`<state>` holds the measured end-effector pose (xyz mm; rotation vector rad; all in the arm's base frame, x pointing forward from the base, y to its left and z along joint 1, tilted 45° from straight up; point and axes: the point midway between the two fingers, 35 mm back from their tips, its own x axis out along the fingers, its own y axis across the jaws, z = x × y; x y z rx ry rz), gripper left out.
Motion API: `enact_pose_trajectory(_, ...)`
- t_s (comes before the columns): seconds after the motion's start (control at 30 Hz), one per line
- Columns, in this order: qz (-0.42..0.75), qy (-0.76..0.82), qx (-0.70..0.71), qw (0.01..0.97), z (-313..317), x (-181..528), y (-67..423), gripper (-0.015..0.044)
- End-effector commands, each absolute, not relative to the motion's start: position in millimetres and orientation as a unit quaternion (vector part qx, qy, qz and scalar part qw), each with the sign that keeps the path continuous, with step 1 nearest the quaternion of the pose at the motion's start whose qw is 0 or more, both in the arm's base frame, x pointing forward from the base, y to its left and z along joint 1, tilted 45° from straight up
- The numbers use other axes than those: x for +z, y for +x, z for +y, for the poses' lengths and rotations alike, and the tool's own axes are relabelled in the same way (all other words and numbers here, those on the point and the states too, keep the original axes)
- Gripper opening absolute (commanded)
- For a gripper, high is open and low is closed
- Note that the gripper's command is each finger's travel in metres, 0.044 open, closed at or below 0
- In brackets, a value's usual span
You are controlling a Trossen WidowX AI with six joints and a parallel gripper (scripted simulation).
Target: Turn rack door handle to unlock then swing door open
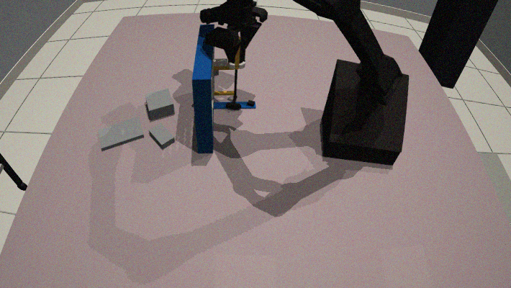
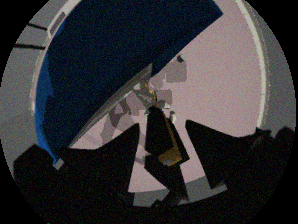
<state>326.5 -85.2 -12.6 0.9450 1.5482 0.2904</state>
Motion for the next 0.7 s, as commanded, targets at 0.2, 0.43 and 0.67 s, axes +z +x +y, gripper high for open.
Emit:
enact_pose_trajectory(0.2,0.618,0.251,0.284,0.689,-85.0,-12.2,327.2,0.0291)
enact_pose_trajectory(0.43,0.56,0.128,0.387,0.722,-85.0,-12.2,327.2,0.0291)
enact_pose_trajectory(0.67,0.484,0.002,0.477,0.733,-85.0,-12.2,327.2,0.0291)
